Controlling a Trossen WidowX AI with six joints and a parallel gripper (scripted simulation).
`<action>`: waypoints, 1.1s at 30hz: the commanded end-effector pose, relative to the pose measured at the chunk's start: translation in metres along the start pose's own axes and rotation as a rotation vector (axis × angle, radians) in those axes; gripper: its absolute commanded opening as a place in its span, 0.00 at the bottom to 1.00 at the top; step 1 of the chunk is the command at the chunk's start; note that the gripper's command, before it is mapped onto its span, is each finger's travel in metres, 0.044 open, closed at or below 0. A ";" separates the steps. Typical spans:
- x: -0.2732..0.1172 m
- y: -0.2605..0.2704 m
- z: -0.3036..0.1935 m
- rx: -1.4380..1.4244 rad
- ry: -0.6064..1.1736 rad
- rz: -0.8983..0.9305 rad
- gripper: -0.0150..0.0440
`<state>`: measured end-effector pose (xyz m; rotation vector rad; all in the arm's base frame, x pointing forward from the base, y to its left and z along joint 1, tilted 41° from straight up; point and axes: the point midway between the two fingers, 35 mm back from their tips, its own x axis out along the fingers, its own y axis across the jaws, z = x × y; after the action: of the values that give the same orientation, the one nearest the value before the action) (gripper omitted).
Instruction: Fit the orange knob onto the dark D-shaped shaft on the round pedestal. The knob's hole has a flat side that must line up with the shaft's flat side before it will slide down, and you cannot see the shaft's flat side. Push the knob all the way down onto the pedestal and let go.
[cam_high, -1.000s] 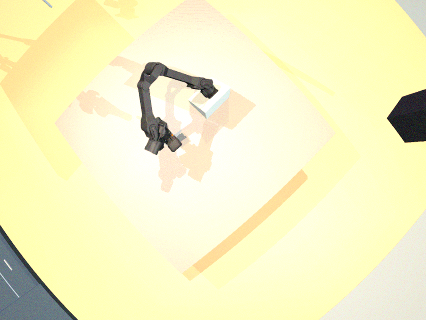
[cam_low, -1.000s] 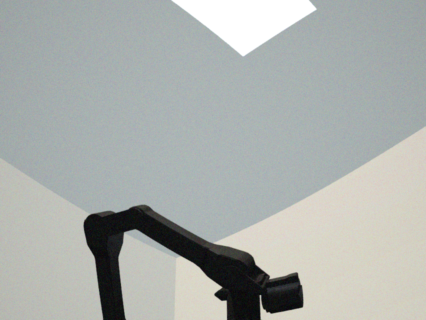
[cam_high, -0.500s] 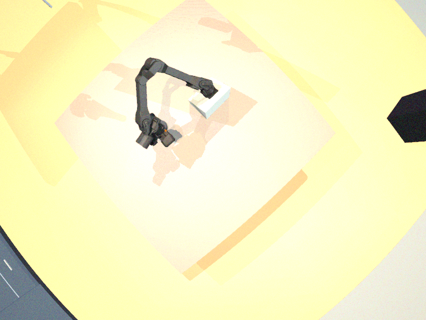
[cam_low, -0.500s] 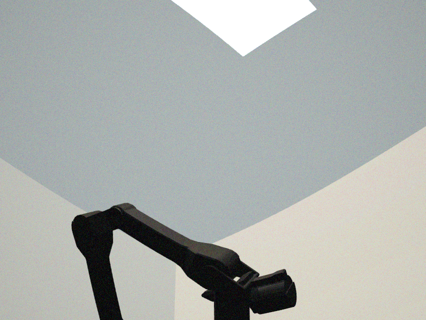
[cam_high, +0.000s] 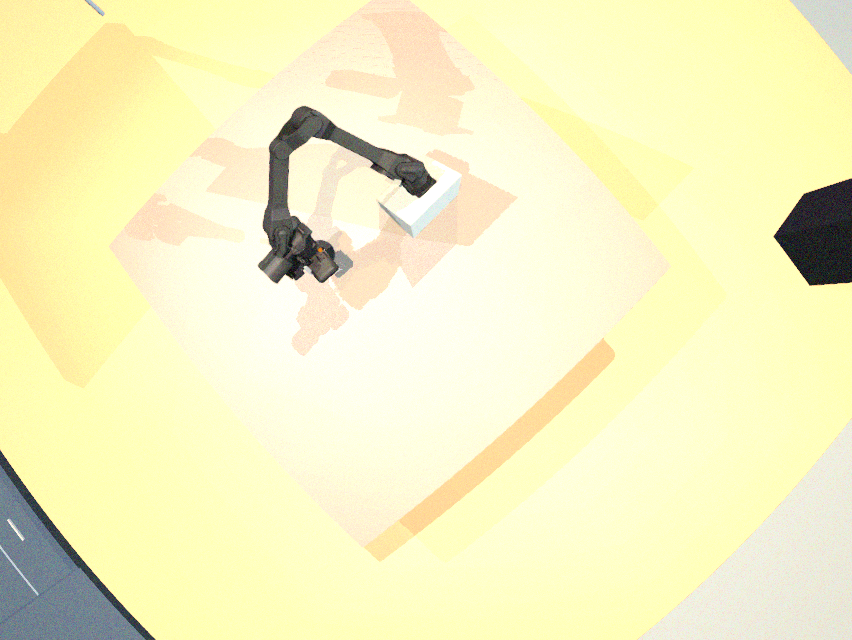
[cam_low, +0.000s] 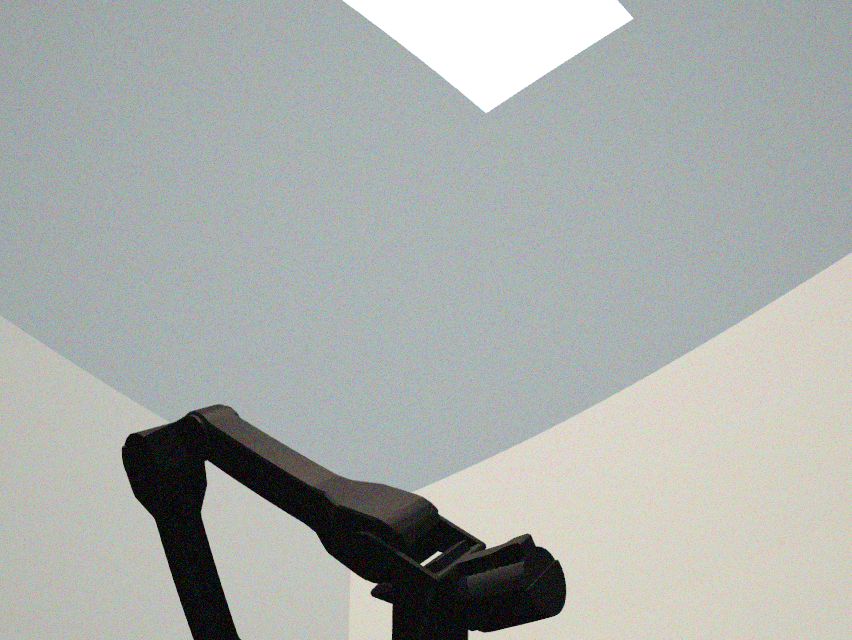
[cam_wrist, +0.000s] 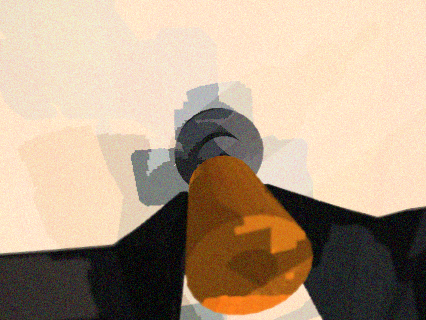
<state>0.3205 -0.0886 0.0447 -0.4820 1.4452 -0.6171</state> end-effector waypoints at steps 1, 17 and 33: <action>0.001 -0.007 0.001 -0.005 -0.004 -0.006 0.25; 0.023 -0.008 0.001 0.001 -0.004 -0.007 0.25; 0.026 -0.008 0.000 0.001 -0.004 -0.007 0.25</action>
<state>0.3209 -0.1113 0.0297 -0.4817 1.4390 -0.6243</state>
